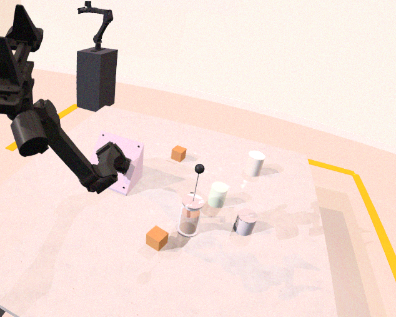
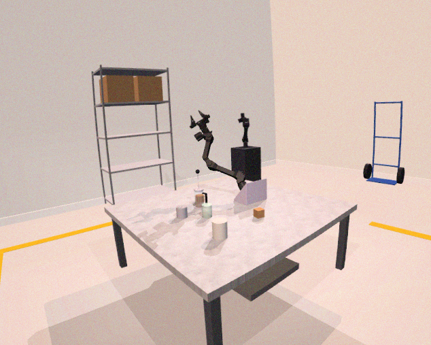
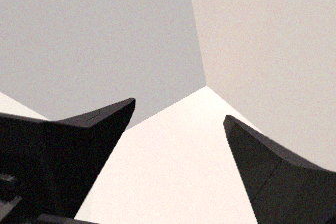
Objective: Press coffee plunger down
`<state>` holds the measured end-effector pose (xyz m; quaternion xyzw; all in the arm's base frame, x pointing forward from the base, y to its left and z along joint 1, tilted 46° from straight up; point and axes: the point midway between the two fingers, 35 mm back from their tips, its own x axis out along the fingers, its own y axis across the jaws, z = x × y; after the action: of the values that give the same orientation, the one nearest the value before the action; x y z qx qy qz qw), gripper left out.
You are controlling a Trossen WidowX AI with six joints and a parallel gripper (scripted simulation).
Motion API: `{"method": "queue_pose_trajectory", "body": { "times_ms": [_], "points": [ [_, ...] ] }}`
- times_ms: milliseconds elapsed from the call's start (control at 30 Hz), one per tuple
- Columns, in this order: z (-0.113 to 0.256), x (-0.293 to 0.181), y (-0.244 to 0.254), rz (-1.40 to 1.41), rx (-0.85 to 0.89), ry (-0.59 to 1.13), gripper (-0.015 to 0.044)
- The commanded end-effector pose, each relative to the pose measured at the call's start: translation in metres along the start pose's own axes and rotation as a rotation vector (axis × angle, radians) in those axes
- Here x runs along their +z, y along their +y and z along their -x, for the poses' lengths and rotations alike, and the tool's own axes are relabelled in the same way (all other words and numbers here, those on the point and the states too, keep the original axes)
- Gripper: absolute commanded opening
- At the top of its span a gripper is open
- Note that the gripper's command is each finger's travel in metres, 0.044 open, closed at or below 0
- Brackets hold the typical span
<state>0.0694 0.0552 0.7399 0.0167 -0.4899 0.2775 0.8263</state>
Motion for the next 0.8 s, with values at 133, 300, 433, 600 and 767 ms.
{"method": "queue_pose_trajectory", "body": {
  "times_ms": [133,300,433,600,767],
  "points": [
    [0.003,0.008,0.036,0.013,0.076,0.007,0.0440],
    [0.009,0.003,0.097,0.093,0.189,0.071,0.0440],
    [0.014,-0.015,0.131,0.105,0.239,0.146,0.0440],
    [0.017,-0.036,0.158,0.151,0.267,0.213,0.0440],
    [0.027,-0.078,0.201,0.162,0.322,0.365,0.0440]
  ]
}}
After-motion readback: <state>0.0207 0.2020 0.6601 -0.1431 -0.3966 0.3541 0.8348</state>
